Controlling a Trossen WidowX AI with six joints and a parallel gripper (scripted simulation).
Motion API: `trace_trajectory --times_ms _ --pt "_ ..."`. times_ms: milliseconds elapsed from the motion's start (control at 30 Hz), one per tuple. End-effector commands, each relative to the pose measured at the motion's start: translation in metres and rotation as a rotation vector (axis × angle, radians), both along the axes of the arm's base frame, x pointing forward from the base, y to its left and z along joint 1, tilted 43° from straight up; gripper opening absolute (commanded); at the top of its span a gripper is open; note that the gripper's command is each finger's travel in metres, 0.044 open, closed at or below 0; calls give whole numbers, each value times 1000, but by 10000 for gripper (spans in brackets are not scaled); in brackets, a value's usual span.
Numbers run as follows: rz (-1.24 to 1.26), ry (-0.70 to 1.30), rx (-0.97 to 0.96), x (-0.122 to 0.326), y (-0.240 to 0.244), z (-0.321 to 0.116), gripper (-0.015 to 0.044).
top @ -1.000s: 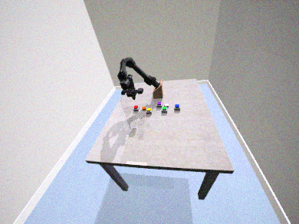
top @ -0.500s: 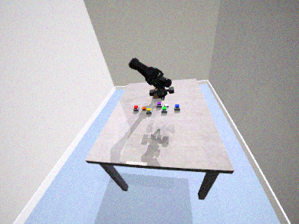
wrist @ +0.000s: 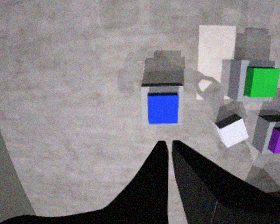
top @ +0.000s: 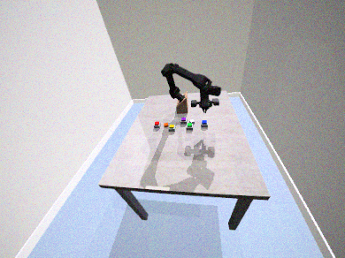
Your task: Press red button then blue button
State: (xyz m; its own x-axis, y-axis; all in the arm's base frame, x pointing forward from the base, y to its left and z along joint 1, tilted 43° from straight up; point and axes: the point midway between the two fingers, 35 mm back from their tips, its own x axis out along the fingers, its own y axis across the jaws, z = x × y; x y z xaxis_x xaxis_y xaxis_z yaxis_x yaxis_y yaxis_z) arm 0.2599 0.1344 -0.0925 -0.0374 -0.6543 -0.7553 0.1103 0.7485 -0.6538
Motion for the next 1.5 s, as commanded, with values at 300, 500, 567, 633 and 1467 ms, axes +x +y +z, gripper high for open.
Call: trace_trajectory --times_ms 300,500,567,633,1467 --pt "-7 13 -17 -5 -41 -40 20" --pt "-7 12 -17 -6 -47 -48 20" --pt "-7 12 -17 -6 -49 -50 20" --pt "-7 12 -17 -6 -51 -53 20" --pt "-7 12 -18 -7 -63 -65 20"
